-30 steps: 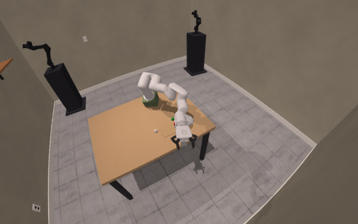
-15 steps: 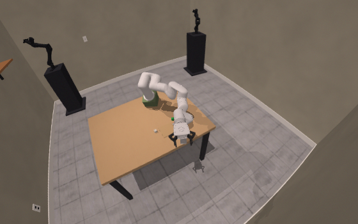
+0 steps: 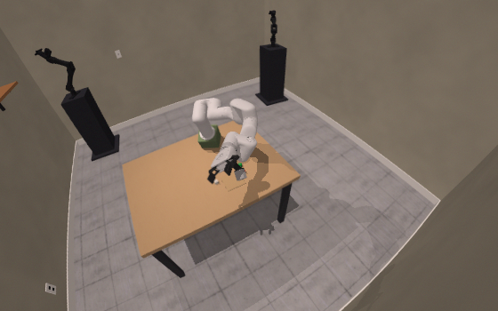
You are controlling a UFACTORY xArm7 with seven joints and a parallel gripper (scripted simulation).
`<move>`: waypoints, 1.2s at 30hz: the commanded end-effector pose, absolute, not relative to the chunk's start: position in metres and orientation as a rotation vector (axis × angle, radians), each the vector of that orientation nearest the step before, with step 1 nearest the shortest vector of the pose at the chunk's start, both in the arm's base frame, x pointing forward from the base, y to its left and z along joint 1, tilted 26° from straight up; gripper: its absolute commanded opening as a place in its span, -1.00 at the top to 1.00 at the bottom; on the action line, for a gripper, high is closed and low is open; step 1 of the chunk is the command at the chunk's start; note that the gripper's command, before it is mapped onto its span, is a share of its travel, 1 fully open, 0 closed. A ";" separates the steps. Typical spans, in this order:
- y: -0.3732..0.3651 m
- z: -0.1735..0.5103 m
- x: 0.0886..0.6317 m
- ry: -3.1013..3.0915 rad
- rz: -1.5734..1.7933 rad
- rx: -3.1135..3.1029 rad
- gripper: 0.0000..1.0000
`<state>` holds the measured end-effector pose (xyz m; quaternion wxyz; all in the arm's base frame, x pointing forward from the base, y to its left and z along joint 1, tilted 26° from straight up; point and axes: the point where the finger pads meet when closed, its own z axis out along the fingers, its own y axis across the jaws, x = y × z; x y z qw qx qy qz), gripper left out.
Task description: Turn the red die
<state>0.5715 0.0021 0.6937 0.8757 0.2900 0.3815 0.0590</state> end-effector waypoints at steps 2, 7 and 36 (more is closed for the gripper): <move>-0.040 0.702 0.531 0.710 0.251 0.781 -1.00; -0.085 0.686 0.502 0.627 0.382 0.968 -1.00; -0.172 0.571 0.464 0.441 0.665 1.495 -1.00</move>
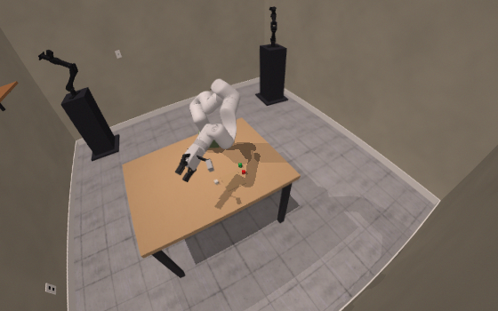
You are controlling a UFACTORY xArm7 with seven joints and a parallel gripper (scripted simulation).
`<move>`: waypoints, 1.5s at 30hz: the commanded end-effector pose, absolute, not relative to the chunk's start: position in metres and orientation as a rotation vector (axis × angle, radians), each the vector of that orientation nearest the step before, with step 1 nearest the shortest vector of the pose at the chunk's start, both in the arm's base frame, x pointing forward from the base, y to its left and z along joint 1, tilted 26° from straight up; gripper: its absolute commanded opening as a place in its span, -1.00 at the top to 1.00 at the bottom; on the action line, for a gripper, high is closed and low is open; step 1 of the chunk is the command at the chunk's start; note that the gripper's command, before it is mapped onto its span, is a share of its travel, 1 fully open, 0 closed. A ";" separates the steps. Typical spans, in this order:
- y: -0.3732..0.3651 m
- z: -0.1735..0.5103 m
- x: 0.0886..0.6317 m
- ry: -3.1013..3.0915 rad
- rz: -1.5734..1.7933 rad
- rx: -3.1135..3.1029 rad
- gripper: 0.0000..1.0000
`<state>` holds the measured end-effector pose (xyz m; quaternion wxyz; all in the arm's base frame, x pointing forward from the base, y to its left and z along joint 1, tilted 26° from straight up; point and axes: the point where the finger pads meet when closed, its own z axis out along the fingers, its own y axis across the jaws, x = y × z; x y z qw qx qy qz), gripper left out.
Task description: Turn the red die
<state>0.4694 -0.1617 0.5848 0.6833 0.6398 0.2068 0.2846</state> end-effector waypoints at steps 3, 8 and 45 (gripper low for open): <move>-0.172 0.571 0.464 0.441 0.665 1.495 -1.00; -0.182 0.525 0.460 0.396 0.723 1.655 -1.00; -0.165 0.369 0.445 0.286 0.803 2.160 -1.00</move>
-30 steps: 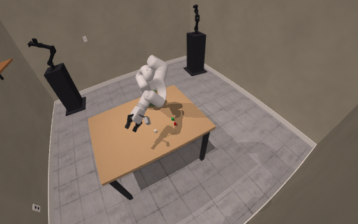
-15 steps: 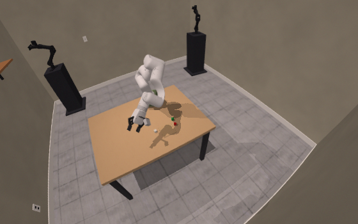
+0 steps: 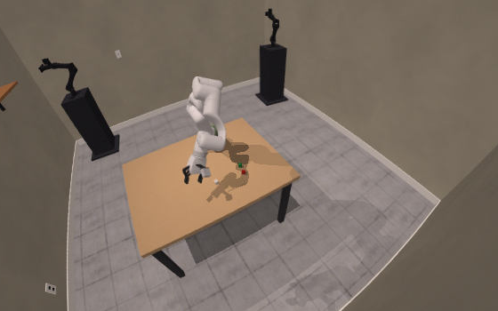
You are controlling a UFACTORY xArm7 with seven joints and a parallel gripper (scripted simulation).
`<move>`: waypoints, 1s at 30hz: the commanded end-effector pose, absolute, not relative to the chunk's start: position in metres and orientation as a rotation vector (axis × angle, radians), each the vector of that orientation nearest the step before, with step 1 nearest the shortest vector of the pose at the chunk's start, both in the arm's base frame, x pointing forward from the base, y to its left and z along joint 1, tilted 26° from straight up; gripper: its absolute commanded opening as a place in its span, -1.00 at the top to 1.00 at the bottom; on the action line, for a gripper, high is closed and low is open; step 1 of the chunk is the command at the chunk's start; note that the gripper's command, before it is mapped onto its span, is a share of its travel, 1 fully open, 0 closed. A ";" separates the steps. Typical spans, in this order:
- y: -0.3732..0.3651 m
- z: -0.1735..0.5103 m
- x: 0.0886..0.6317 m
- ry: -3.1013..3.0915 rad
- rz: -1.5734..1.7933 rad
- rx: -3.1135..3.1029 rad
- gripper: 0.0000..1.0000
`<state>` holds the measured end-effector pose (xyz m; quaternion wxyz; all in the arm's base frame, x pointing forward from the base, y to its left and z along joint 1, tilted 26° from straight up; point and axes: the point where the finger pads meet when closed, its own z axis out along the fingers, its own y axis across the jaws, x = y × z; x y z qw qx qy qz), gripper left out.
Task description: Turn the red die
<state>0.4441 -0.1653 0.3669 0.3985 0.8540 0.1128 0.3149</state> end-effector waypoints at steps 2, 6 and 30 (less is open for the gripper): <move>-0.148 0.325 0.437 0.261 0.794 2.305 -1.00; -0.148 0.325 0.437 0.261 0.794 2.305 -1.00; -0.047 0.179 0.377 0.193 0.597 2.849 -1.00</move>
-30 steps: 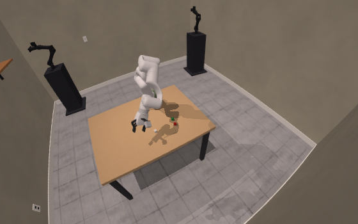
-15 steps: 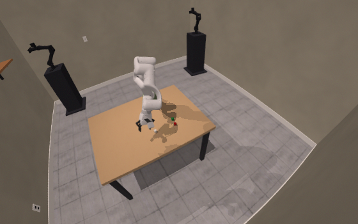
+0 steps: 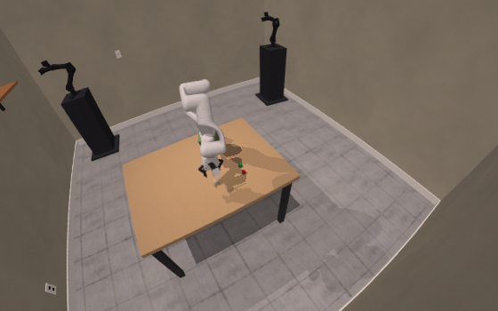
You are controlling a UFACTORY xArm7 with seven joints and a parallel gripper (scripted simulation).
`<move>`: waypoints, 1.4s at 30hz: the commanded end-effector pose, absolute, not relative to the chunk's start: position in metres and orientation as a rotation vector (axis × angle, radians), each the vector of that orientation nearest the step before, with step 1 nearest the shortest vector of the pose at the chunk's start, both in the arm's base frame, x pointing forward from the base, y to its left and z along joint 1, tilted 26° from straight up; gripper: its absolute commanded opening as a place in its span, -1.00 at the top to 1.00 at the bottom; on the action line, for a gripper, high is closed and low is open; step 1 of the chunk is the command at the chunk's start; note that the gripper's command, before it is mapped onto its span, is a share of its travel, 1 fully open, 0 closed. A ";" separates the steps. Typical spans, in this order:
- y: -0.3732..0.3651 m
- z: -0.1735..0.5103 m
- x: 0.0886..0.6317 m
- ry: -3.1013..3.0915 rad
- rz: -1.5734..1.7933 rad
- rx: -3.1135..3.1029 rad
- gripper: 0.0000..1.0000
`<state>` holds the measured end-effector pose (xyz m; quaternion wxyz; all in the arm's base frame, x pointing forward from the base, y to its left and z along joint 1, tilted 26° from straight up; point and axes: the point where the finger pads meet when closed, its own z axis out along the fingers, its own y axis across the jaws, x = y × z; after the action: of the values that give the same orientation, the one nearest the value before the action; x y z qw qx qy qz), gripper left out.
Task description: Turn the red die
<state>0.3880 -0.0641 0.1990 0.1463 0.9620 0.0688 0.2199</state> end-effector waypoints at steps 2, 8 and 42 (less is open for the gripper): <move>-0.043 0.176 0.375 0.191 0.587 2.863 -1.00; -0.042 0.175 0.373 0.191 0.583 2.870 -1.00; -0.047 0.149 0.385 0.191 0.583 2.870 -1.00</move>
<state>0.3824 -0.0456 0.1540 0.1006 0.9724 0.0657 0.2001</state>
